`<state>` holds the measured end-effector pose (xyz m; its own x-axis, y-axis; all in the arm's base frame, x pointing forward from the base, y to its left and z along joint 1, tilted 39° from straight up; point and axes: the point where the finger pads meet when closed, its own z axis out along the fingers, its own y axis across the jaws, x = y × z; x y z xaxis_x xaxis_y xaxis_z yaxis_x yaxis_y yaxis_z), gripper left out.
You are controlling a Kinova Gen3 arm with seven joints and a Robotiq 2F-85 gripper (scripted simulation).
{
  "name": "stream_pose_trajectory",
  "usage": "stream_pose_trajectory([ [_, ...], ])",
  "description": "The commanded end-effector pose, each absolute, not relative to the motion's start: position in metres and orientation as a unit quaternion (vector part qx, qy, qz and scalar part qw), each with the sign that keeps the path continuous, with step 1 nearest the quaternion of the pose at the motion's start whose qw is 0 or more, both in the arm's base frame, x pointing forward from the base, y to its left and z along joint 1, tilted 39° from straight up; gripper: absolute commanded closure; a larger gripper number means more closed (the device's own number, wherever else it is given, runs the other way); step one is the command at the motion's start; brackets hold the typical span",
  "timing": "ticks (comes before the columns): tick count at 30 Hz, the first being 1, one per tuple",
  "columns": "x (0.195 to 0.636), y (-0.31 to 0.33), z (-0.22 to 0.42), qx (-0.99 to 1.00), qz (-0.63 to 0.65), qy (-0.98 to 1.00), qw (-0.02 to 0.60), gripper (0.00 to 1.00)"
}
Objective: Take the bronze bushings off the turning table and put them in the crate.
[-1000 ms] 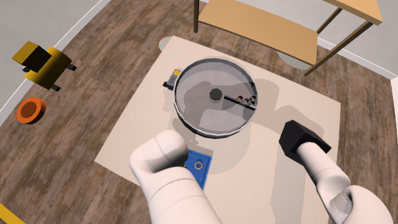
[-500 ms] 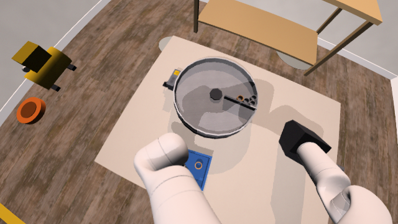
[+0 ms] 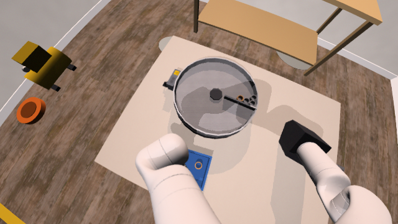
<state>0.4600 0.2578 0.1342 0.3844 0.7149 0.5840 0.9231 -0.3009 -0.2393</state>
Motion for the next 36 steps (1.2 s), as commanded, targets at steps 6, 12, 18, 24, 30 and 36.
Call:
stream_pose_trajectory([
  [6,0.461,0.261,0.131,-0.785,-0.188,-0.522,0.277,1.0],
  [12,0.461,0.263,0.128,-0.785,-0.188,-0.522,0.277,1.0],
  [18,0.461,0.263,0.128,-0.785,-0.188,-0.522,0.277,1.0],
  [24,0.461,0.267,0.123,-0.785,-0.188,-0.522,0.277,1.0],
  [30,0.461,0.268,0.121,-0.785,-0.188,-0.522,0.277,1.0],
  [36,0.461,0.268,0.121,-0.785,-0.188,-0.522,0.277,1.0],
])
